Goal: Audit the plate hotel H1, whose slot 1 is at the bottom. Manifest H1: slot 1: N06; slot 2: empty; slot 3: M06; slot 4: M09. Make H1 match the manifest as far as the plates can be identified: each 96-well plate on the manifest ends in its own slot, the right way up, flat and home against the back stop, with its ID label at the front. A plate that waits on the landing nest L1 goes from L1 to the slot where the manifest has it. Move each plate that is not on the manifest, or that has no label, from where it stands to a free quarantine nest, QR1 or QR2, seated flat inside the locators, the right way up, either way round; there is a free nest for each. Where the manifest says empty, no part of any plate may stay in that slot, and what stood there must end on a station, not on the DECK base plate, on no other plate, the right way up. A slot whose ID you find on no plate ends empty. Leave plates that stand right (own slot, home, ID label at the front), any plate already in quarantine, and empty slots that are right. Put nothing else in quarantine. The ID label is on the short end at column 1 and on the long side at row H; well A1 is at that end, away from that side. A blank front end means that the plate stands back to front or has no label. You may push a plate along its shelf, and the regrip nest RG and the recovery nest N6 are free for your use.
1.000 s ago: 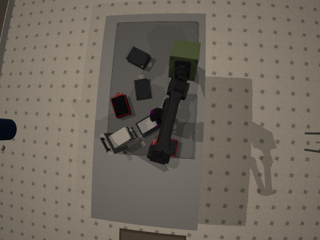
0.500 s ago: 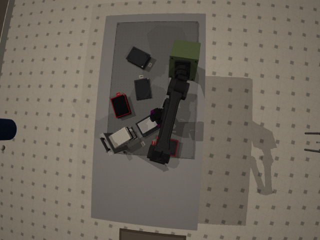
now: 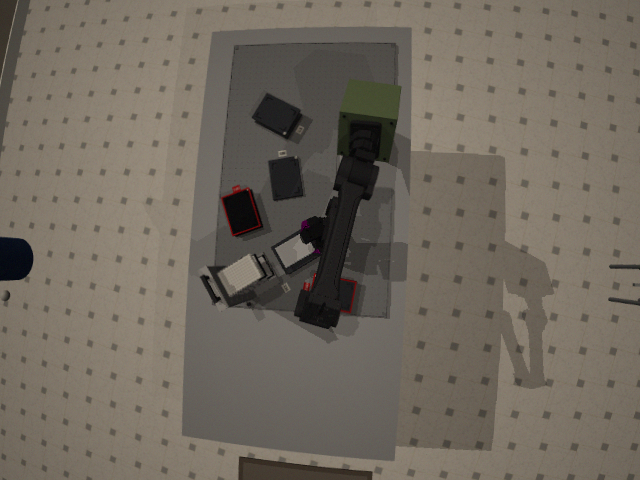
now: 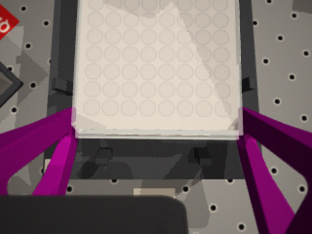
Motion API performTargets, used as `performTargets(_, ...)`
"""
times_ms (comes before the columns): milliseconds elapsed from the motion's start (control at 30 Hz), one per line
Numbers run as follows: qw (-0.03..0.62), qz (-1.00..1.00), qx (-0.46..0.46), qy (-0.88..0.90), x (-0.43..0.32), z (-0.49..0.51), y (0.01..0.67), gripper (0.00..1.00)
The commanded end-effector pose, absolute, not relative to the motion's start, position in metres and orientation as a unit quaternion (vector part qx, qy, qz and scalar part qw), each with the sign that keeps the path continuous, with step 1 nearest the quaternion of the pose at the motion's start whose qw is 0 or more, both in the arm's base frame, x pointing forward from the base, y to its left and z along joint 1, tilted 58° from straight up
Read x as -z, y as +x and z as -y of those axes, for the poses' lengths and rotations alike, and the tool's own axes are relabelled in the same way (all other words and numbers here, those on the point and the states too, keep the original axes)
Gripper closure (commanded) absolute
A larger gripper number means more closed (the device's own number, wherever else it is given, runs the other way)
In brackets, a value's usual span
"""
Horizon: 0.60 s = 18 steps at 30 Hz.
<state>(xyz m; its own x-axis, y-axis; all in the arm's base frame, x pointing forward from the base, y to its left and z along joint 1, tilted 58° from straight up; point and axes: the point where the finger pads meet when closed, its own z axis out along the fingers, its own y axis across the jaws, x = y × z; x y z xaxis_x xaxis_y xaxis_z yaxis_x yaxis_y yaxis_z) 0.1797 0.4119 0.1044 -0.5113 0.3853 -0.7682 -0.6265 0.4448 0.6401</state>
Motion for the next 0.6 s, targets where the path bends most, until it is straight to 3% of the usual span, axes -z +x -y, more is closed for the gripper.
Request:
performTargets(0,0.488,-0.694,-0.521,-0.089,-0.1022,-0.4184,0.1779,0.14)
performTargets(500,0.488,-0.698,-0.517,-0.086,-0.1024,-0.4099,0.1798,0.14)
performTargets(533,0.488,-0.698,-0.517,-0.086,-0.1024,-0.4099,0.1798,0.07)
performTargets(567,0.488,-0.698,-0.517,-0.086,-0.1024,-0.4099,0.1798,0.07)
